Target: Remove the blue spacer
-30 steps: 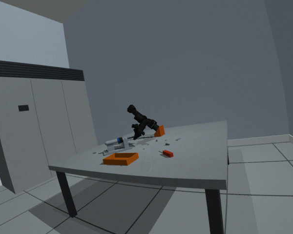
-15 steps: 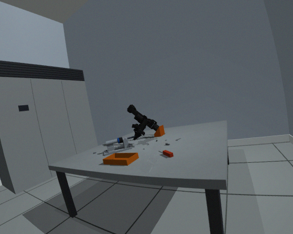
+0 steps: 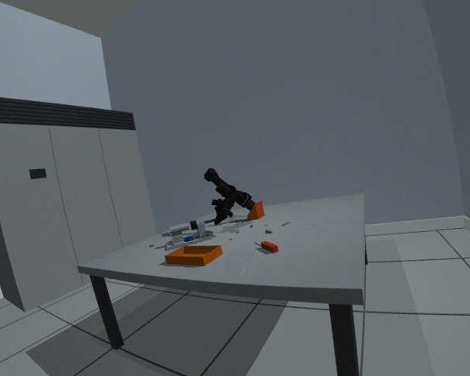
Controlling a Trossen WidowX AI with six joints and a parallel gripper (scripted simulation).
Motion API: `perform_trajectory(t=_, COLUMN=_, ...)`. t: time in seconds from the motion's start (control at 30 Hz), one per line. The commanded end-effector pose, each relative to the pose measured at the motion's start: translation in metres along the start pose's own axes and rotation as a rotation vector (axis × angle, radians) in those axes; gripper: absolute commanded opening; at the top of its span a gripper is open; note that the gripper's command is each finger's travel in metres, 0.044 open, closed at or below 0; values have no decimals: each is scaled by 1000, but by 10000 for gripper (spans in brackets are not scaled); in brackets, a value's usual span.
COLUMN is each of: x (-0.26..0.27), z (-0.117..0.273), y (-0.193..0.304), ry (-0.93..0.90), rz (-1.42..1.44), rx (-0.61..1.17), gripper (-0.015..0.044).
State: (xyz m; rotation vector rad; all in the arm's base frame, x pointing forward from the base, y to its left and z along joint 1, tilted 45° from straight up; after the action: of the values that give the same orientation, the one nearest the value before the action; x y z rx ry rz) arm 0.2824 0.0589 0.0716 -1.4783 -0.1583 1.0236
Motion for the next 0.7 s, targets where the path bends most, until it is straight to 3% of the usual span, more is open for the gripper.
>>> perform_trajectory(t=0.0, x=0, z=0, y=0, ry=0, rz=0, rx=0, gripper=0)
perform_trajectory(t=0.67, x=0, z=-1, y=-1, ry=2, rz=-1, rx=-1, gripper=0)
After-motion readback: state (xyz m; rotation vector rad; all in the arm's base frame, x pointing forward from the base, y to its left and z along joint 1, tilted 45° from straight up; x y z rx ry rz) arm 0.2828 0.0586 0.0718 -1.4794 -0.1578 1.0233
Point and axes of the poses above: the point midway between the two fingers, 35 mm back from their tips, its own z axis back along the fingers, its own x axis across the jaws, y = z × x, the point moved 6 cm from there along z, back along the fingers, and after that the axes turned 2 degrees about -z, right-handed, at the moved point
